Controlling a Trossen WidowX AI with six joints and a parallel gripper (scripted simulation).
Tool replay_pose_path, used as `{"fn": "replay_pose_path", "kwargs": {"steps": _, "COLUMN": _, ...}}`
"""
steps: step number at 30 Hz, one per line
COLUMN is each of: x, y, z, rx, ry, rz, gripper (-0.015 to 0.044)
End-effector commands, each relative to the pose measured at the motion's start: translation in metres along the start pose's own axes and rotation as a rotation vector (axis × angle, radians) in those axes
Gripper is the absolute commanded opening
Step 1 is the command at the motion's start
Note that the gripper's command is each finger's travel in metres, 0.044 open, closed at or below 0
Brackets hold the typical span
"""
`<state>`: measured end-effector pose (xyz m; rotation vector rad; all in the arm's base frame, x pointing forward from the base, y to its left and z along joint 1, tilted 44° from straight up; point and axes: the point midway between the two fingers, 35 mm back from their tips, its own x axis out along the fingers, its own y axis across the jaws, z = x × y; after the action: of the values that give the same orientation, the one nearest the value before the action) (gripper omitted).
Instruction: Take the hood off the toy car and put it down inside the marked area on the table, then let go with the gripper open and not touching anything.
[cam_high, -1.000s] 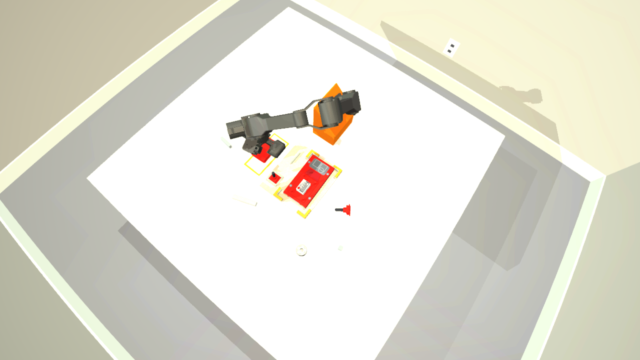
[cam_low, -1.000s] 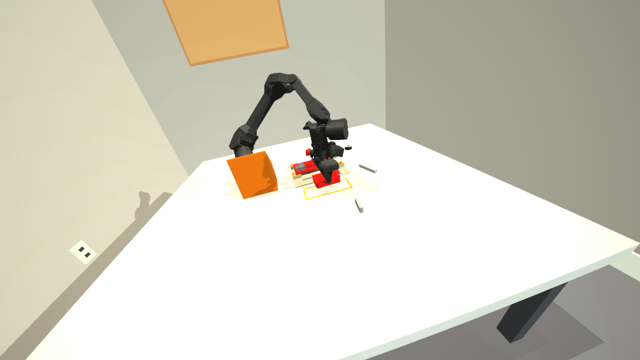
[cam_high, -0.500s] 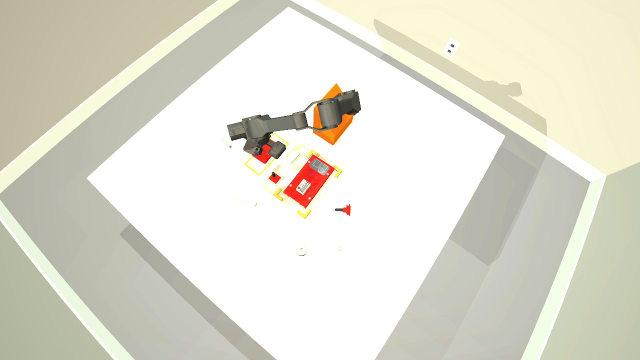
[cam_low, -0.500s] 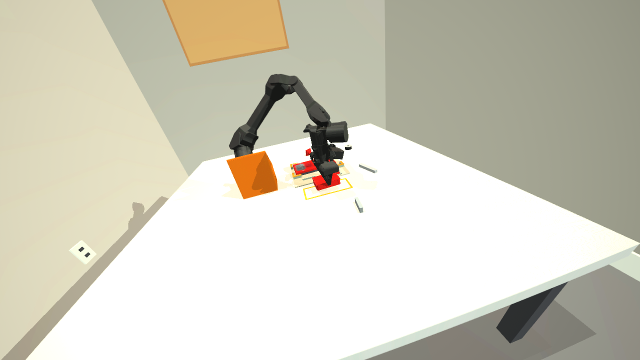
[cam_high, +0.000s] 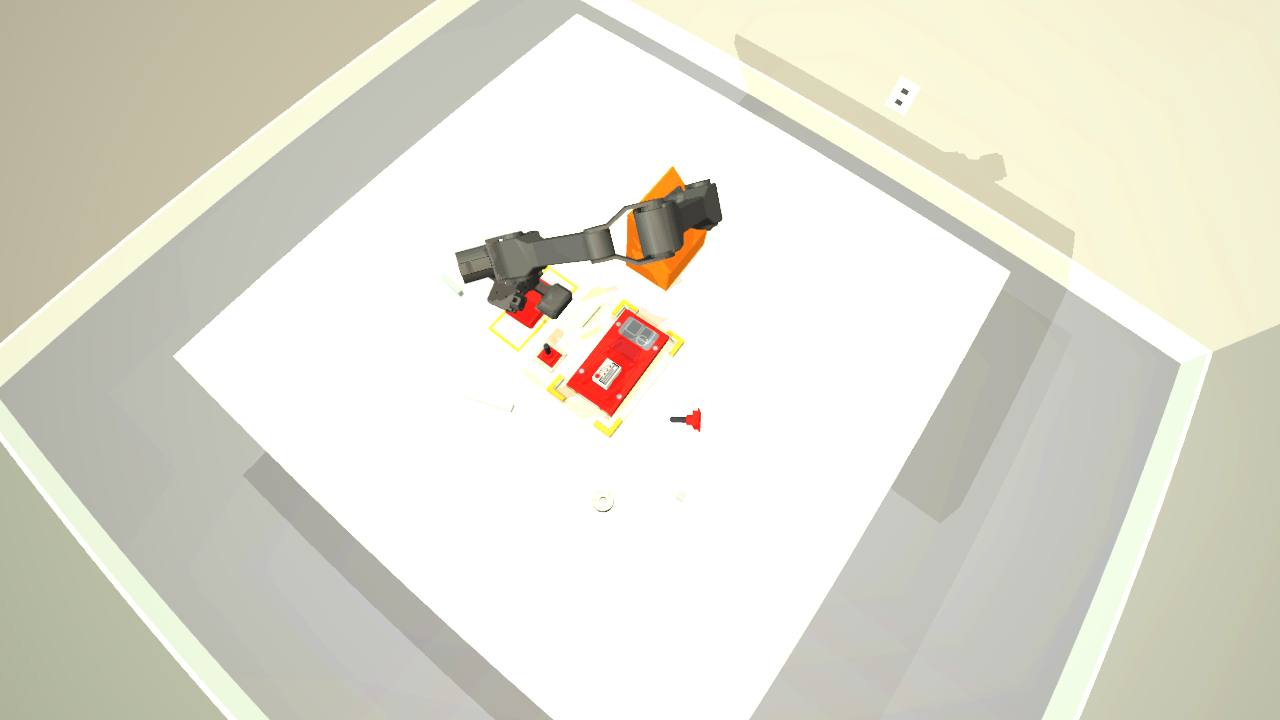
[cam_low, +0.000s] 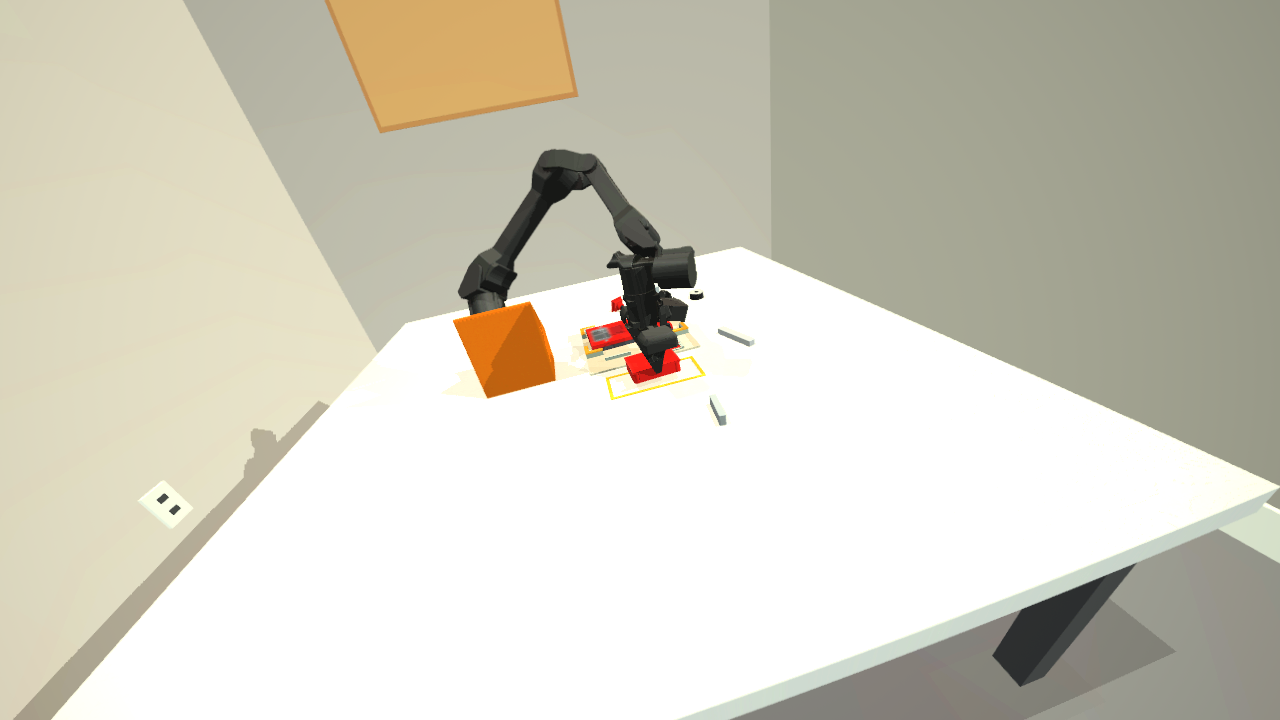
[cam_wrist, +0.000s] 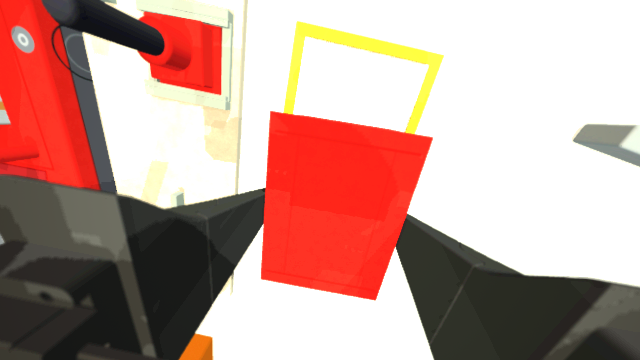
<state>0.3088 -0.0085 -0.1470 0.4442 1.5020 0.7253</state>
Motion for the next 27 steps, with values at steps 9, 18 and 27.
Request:
{"fn": "replay_pose_path", "kwargs": {"steps": 9, "x": 0.007, "y": 0.001, "z": -0.001, "rx": 0.006, "ry": -0.001, "rz": 0.005, "gripper": 0.0}}
{"fn": "replay_pose_path", "kwargs": {"steps": 18, "x": 0.011, "y": 0.001, "z": -0.001, "rx": 0.006, "ry": -0.001, "rz": 0.005, "gripper": 0.0}}
{"fn": "replay_pose_path", "kwargs": {"steps": 27, "x": 0.015, "y": 0.001, "z": -0.001, "rx": 0.006, "ry": -0.001, "rz": 0.005, "gripper": 0.0}}
